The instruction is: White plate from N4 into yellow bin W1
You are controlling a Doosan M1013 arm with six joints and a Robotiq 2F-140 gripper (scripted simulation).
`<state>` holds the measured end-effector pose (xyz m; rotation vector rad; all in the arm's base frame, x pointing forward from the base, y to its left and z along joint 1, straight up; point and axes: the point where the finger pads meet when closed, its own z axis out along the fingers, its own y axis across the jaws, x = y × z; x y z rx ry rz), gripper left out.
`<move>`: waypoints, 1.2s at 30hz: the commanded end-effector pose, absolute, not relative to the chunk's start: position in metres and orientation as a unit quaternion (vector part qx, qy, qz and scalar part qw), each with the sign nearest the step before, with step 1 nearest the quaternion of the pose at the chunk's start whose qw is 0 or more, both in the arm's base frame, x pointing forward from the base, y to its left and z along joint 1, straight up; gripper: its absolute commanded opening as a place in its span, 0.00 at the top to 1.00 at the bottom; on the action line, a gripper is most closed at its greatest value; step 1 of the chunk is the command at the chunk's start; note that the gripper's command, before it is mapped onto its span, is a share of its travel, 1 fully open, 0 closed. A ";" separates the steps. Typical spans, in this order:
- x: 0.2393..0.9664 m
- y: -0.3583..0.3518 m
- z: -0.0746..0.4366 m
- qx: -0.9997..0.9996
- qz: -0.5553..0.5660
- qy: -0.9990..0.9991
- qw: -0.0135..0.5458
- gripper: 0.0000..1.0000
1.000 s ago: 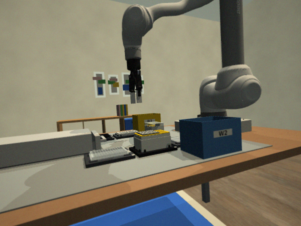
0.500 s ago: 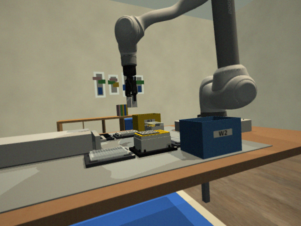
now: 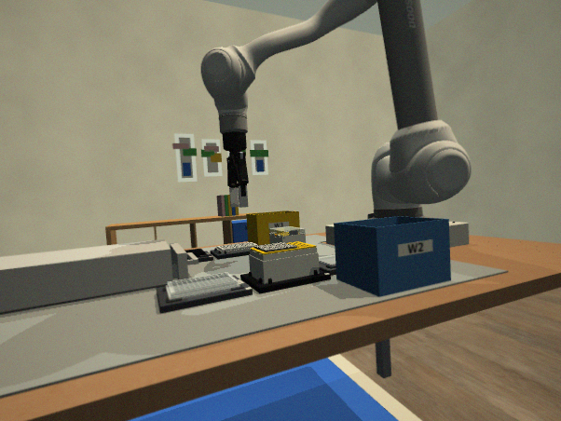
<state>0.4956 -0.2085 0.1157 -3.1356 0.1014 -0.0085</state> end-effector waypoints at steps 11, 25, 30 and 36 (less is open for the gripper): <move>0.501 -0.237 0.102 -0.999 -0.003 0.032 0.002 0.30; 0.501 -0.237 0.093 -0.999 -0.003 0.032 0.002 0.30; 0.501 -0.237 0.086 -0.999 -0.003 0.032 0.002 0.30; 0.501 -0.237 0.078 -0.999 -0.003 0.032 0.002 0.30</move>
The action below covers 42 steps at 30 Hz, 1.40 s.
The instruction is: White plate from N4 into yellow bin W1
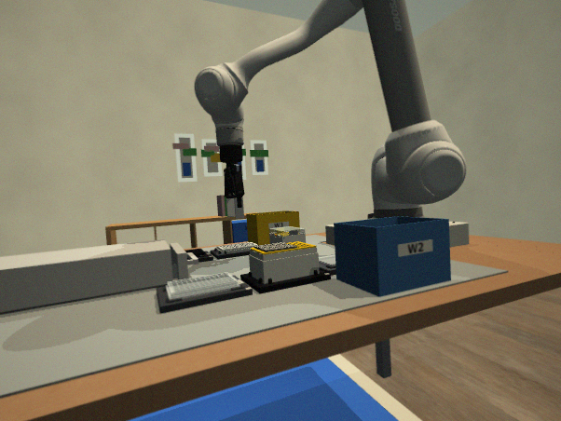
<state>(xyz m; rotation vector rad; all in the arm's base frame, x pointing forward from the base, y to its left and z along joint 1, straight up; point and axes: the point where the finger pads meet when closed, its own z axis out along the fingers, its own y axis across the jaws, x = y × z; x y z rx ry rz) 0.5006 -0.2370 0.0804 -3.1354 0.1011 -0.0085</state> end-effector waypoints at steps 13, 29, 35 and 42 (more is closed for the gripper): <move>0.501 -0.237 0.064 -0.999 -0.003 0.032 0.002 0.30; 0.501 -0.237 0.045 -0.999 -0.003 0.032 0.002 0.30; 0.501 -0.237 0.038 -0.999 -0.003 0.032 0.002 0.30; 0.501 -0.237 0.030 -0.999 -0.003 0.032 0.002 0.30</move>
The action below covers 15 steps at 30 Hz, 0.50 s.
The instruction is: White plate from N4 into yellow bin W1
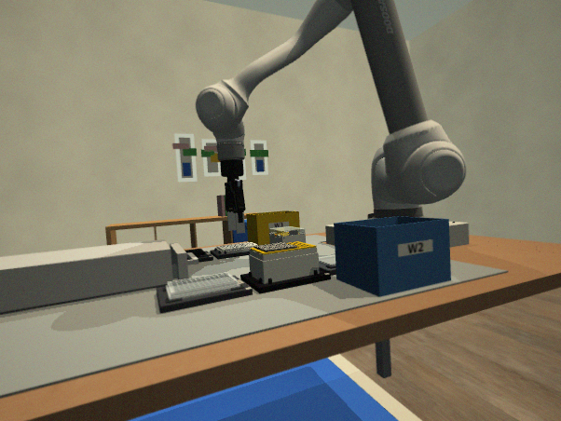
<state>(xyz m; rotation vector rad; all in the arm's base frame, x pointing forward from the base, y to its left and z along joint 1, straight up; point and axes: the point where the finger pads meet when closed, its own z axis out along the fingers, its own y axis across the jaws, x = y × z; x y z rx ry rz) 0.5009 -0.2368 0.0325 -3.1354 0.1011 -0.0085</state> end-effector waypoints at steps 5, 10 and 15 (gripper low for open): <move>0.501 -0.237 0.024 -0.999 -0.003 0.032 0.002 0.30; 0.501 -0.237 0.018 -0.999 -0.003 0.032 0.002 0.30; 0.501 -0.237 0.013 -0.999 -0.003 0.032 0.002 0.30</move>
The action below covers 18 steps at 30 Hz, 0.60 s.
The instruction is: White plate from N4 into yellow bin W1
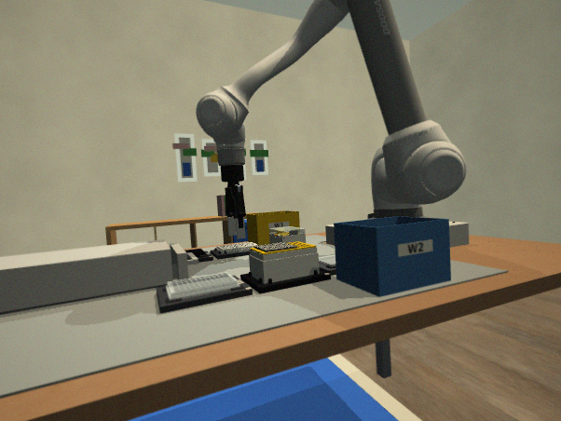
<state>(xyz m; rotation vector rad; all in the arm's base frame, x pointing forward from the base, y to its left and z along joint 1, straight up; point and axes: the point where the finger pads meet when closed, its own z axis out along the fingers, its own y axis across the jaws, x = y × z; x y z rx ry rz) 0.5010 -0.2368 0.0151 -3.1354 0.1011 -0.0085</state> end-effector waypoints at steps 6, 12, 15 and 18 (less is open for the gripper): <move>0.501 -0.237 0.005 -0.999 -0.003 0.032 0.002 0.30; 0.501 -0.237 -0.002 -0.999 -0.003 0.032 0.002 0.30; 0.501 -0.237 -0.004 -0.999 -0.003 0.032 0.002 0.30; 0.501 -0.237 -0.006 -0.999 -0.003 0.032 0.002 0.30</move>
